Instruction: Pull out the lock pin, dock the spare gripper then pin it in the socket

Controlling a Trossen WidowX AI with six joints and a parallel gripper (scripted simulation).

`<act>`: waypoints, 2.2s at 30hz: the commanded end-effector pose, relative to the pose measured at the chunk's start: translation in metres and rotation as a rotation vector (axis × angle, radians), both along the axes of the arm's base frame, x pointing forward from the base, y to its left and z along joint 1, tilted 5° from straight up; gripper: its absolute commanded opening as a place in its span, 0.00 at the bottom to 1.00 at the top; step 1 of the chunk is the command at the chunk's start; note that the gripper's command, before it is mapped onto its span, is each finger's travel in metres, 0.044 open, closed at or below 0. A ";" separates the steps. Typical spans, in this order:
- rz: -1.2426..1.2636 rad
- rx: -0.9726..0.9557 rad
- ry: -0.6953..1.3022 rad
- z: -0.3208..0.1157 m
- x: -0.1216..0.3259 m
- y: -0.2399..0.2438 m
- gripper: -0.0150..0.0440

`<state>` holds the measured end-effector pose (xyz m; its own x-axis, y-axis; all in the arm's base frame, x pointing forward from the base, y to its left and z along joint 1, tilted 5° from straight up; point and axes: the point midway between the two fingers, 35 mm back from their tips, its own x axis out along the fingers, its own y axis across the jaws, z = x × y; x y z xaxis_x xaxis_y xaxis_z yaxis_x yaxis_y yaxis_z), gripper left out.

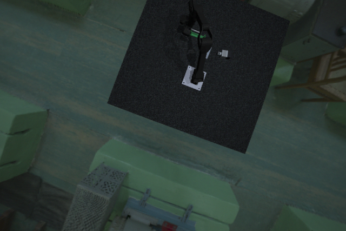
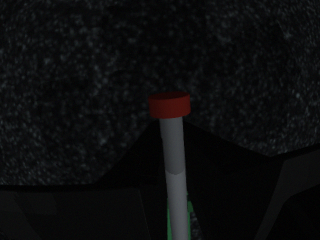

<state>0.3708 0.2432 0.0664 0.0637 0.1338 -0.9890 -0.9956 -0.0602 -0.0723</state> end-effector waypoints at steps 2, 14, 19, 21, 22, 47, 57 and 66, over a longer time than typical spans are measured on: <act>0.004 -0.001 0.001 -0.008 0.000 -0.001 0.25; 0.004 0.000 0.000 -0.014 0.000 -0.001 0.25; 0.004 0.000 0.000 -0.014 0.000 -0.001 0.25; 0.004 0.000 0.000 -0.014 0.000 -0.001 0.25; 0.004 0.000 0.000 -0.014 0.000 -0.001 0.25; 0.000 -0.001 0.002 0.000 -0.001 -0.001 0.59; 0.006 -0.001 0.002 0.030 -0.004 0.000 0.59; 0.010 -0.001 0.001 0.056 -0.006 0.002 0.59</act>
<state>0.3659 0.2445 0.1154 0.0615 0.1339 -0.9891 -0.9949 -0.0714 -0.0715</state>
